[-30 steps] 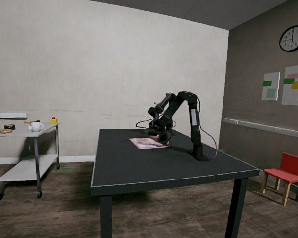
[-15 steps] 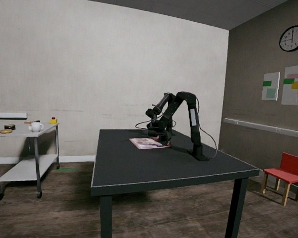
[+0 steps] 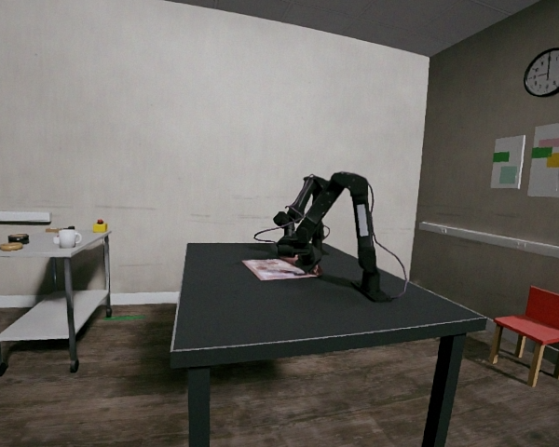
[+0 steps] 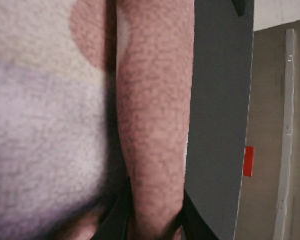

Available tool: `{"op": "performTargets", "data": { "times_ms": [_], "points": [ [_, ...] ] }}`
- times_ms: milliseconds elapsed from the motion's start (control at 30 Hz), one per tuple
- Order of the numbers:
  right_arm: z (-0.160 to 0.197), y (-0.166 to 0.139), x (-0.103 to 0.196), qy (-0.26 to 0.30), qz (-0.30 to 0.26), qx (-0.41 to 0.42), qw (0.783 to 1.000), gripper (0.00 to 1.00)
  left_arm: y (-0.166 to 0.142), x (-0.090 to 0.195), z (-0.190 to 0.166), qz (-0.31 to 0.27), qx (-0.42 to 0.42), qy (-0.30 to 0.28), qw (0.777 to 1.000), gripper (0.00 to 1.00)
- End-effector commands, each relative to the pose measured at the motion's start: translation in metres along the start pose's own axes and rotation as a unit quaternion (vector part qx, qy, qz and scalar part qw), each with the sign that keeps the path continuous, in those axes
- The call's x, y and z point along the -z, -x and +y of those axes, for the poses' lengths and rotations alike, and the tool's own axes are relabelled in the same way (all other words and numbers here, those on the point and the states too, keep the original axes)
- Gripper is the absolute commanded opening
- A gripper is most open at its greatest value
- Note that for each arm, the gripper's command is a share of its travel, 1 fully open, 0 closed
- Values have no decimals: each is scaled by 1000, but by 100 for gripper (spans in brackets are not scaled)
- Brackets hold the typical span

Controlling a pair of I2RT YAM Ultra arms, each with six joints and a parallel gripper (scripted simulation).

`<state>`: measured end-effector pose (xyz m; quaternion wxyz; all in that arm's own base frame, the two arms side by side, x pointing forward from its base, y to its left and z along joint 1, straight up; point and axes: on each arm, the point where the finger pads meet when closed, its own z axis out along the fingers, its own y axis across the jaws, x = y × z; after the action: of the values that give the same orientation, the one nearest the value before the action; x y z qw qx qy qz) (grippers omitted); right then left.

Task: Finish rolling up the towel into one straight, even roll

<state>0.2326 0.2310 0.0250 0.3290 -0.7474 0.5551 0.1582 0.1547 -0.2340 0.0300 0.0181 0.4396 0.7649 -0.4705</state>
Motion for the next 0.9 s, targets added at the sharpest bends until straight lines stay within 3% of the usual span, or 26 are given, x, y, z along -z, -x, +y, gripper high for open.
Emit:
{"op": "performTargets", "data": {
  "times_ms": [0, 67, 367, 867],
  "points": [
    [-8, 4, -3, -12, -5, 7, 1000, 85, -1, 0, 3, 2, 2, -1, 1000, 28],
    [-8, 4, -3, -12, -5, 7, 1000, 85, -1, 0, 3, 2, 2, -1, 1000, 28],
    [-8, 4, -3, -12, -5, 7, 1000, 47, -1, 0, 3, 2, 2, -1, 1000, 28],
    [-8, 4, -3, -12, -5, 7, 1000, 40, -1, 0, 3, 2, 2, -1, 1000, 28]
  ]
}}
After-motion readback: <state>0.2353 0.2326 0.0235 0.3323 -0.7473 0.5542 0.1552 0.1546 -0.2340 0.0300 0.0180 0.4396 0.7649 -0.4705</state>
